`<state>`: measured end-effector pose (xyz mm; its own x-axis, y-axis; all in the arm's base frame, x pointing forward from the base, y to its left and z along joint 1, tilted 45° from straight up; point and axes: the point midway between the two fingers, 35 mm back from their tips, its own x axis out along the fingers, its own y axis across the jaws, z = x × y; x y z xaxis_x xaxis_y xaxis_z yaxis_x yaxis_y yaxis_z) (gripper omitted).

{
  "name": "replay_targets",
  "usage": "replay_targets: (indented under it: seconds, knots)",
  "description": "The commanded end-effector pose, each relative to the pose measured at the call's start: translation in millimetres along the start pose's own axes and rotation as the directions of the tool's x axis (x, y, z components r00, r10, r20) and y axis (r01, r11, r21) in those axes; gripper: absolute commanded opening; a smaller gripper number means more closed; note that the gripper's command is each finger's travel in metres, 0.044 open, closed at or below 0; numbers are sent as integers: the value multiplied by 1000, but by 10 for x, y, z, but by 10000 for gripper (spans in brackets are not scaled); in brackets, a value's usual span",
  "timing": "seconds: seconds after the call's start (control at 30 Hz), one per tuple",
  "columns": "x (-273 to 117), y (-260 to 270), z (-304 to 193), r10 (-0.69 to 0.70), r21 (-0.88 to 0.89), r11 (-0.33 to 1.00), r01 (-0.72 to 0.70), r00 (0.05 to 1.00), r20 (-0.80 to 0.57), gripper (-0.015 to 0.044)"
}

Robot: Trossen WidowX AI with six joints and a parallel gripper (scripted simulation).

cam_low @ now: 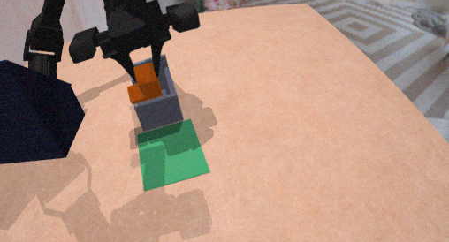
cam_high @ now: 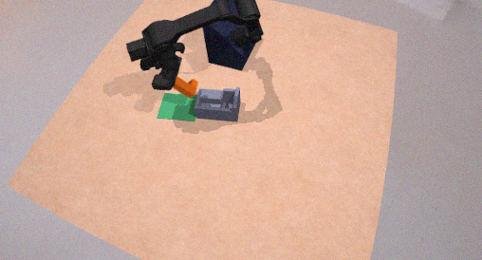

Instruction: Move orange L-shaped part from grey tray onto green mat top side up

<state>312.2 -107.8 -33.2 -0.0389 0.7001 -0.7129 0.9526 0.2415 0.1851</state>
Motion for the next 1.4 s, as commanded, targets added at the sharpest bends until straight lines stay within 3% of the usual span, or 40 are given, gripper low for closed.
replay_targets:
  seconds: [0.0,1.37]
  knots:
    - [-9,-15,193,0,-3,1000,0,1000,4,0]
    - [470,-24,352,1,-4,1000,-1,1000,3,0]
